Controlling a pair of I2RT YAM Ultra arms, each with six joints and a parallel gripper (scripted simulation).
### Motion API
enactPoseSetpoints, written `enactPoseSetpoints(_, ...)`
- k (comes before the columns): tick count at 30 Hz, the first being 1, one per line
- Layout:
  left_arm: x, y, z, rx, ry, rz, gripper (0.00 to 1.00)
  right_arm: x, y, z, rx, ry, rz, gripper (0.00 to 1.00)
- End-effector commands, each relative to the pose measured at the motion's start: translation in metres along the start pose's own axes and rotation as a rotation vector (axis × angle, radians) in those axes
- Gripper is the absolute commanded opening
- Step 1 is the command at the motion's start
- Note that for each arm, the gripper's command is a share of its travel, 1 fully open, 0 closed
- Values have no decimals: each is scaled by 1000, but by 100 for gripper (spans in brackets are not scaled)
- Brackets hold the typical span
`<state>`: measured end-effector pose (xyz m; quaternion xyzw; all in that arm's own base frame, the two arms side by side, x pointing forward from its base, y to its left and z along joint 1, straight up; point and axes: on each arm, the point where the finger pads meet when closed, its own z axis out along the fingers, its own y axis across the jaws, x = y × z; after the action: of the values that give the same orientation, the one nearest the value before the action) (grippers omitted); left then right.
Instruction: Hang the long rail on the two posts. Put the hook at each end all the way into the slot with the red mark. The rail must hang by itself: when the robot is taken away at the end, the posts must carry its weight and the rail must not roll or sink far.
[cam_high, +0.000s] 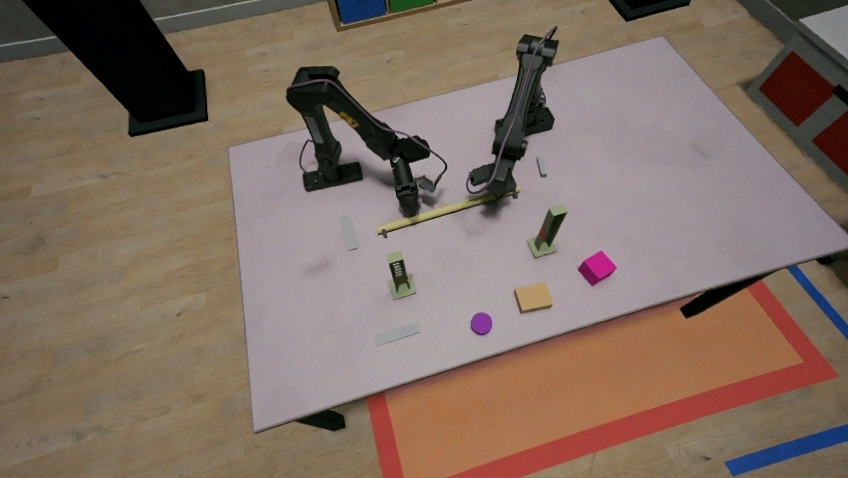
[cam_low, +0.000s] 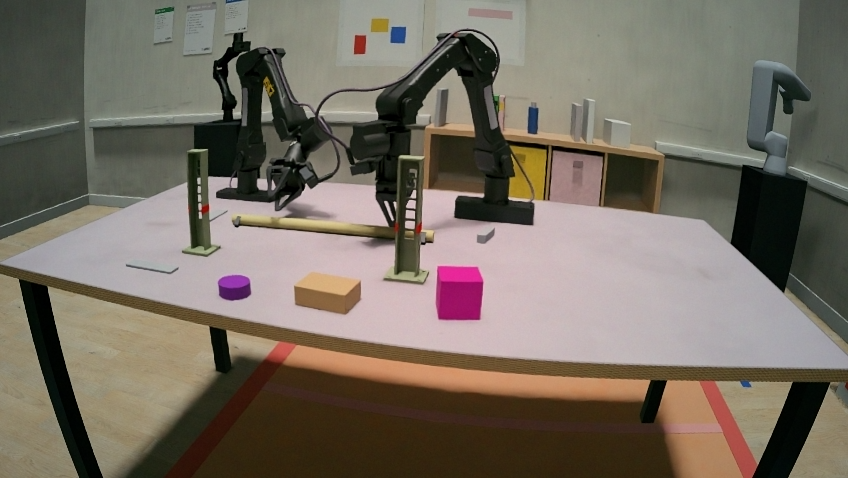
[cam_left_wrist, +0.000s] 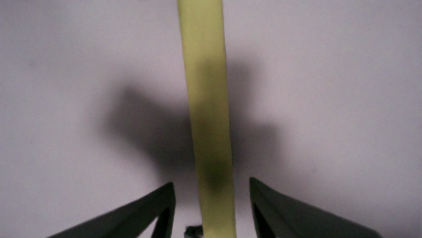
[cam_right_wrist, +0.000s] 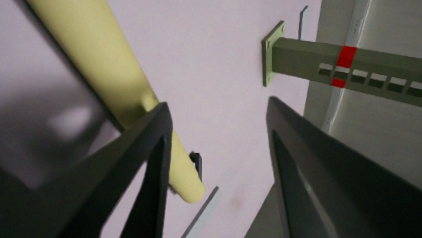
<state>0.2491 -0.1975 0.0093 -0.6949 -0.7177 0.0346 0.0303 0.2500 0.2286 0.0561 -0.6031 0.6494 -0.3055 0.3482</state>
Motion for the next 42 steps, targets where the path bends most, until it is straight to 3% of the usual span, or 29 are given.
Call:
enactPoseSetpoints(1,-3,-5,13,20,-2,2,48,-8,-13,-1,18,-11,26,48)
enactPoseSetpoints(25,-3,-4,31,17,-4,1,48,-7,-9,0,-15,-5,-11,48)
enactPoseSetpoints(31,-1,-7,31,27,4,0,48,1,8,15,-229,43,-156,48)
enactPoseSetpoints(37,-1,-2,26,8,-1,2,48,1,3,27,-495,42,-188,48)
enactPoseSetpoints(40,-1,-2,26,8,-1,2,48,3,1,27,-595,29,-189,48)
enactPoseSetpoints(42,-1,-2,26,8,-1,2,48,3,1,27,-595,29,-189,48)
